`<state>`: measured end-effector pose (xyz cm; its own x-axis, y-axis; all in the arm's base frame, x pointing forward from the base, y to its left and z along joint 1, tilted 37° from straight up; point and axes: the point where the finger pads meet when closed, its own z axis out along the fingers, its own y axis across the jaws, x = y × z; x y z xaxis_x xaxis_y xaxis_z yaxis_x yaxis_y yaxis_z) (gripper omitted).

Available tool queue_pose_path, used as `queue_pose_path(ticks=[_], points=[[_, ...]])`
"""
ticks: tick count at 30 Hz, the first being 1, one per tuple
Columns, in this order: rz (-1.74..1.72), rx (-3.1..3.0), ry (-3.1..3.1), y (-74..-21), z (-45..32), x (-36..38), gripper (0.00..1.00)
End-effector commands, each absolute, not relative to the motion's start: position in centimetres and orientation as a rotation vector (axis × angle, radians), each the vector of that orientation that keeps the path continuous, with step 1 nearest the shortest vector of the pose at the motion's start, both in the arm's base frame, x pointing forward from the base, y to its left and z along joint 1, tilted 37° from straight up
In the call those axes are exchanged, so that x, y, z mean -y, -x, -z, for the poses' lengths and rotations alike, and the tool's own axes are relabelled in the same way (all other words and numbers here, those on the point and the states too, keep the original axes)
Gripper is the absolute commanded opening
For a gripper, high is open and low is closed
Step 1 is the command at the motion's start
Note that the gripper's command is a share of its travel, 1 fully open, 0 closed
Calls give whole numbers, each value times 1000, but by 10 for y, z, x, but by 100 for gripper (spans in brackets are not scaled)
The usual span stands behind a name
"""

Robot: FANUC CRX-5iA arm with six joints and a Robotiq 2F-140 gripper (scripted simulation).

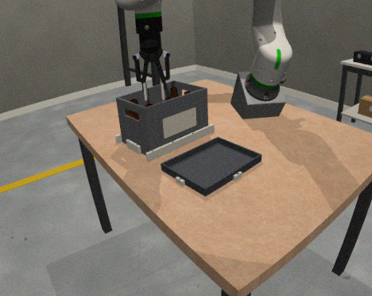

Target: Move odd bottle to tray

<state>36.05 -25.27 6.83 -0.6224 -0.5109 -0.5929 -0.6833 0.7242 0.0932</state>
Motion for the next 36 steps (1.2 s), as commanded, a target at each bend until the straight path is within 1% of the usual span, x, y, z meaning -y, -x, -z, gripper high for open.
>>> queue_pose_path(ticks=[1,32,33,36], points=[[-420,-2385,905,-360,-69,253,44],[-420,-2385,905,-360,-69,253,44],[-420,-2385,905,-360,-69,253,10],[-420,-2385,905,-360,-69,253,10]])
